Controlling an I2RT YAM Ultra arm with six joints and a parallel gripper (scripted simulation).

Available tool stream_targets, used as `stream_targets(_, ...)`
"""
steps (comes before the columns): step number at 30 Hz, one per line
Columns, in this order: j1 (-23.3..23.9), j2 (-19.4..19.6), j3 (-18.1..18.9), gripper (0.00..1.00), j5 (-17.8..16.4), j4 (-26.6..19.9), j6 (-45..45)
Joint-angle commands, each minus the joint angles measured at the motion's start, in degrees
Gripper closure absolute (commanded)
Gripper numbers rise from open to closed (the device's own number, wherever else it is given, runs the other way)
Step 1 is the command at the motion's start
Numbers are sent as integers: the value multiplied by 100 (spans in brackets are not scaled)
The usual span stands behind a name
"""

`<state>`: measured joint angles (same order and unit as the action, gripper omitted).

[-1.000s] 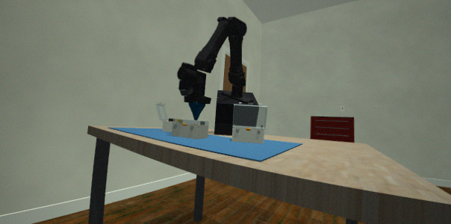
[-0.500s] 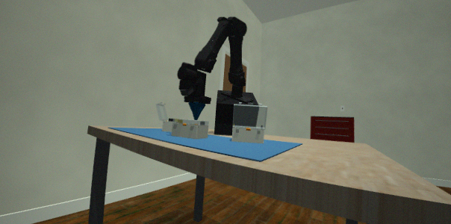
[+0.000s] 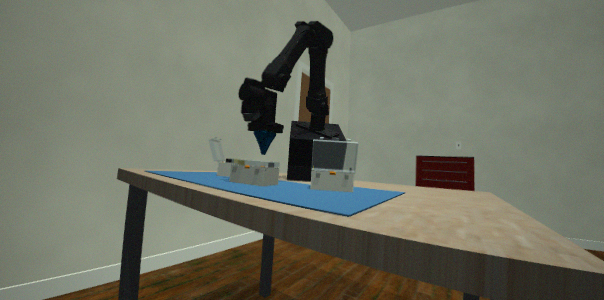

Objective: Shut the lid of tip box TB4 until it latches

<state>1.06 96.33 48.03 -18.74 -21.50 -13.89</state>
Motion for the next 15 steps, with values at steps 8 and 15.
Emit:
stream_targets(8, 187, -407, 236, 100, -79, -430, -139)
stream_targets(15, 267, -606, 299, 100, -107, -718, -219)
